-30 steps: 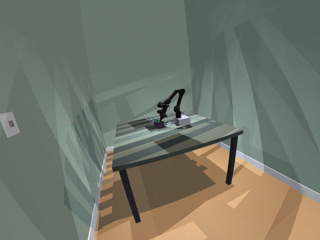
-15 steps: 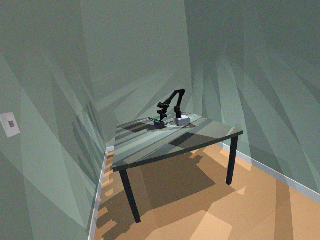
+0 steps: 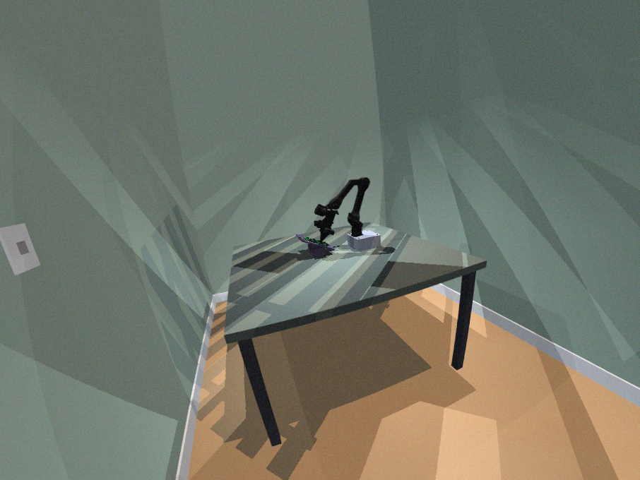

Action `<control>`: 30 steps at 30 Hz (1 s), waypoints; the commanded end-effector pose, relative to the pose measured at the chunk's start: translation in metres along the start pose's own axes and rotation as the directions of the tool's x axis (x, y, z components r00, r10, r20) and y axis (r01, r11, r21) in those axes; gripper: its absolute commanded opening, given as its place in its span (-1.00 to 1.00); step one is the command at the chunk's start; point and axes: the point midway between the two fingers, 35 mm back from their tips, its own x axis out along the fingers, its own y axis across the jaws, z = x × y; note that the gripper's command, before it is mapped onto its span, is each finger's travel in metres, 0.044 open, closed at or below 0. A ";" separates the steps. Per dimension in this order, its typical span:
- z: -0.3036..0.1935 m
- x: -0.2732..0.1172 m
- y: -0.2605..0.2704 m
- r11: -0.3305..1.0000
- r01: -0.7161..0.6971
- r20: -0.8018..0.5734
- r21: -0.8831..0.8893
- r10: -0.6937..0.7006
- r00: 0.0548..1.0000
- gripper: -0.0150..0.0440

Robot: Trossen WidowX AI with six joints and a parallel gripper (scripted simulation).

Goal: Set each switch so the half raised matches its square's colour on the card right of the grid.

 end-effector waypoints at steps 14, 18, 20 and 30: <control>-0.001 0.003 0.001 1.000 -0.004 -0.002 -0.005 0.004 1.000 -0.49; -0.001 0.003 0.001 1.000 -0.004 -0.002 -0.005 0.004 1.000 -0.49; -0.001 0.004 0.001 1.000 -0.004 -0.002 -0.005 0.004 1.000 -0.49; -0.001 0.005 0.001 1.000 -0.004 -0.002 -0.005 0.004 1.000 -0.49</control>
